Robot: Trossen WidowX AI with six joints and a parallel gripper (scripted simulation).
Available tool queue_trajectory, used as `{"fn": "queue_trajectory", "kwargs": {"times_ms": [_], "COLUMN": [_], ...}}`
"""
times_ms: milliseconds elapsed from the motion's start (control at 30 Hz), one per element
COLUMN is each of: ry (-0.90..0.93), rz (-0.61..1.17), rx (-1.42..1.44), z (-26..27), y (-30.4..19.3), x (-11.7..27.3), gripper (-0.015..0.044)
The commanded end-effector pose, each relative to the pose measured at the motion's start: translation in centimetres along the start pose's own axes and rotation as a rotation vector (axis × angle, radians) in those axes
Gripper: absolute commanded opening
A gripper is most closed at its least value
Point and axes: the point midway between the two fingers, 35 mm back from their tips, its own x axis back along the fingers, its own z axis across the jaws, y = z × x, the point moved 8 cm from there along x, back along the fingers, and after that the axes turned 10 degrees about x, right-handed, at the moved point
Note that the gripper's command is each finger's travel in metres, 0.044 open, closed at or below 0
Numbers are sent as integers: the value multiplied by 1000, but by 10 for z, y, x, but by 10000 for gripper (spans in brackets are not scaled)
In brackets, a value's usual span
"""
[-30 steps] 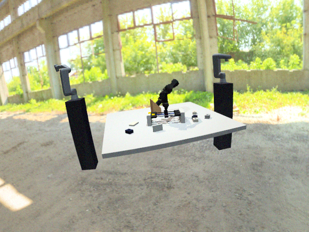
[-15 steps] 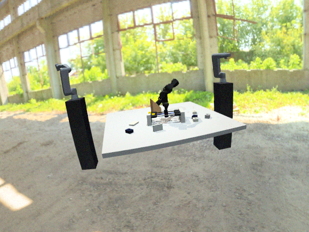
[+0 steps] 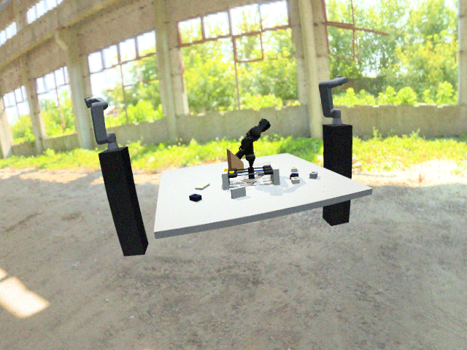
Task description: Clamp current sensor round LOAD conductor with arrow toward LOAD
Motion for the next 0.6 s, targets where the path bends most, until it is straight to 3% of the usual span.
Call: {"fn": "queue_trajectory", "kwargs": {"times_ms": [0, 33, 300, 433, 567], "ry": [-1, -1, -1, 3, 3], "rz": [0, 0, 0, 6, 7], "rx": [1, 1, 1, -4, -4], "z": [0, 0, 0, 0, -1], "y": [0, 0, 0, 0, 0], "x": [0, 0, -2, -41, -43], "gripper": [420, 440, 440, 440, 440]}}
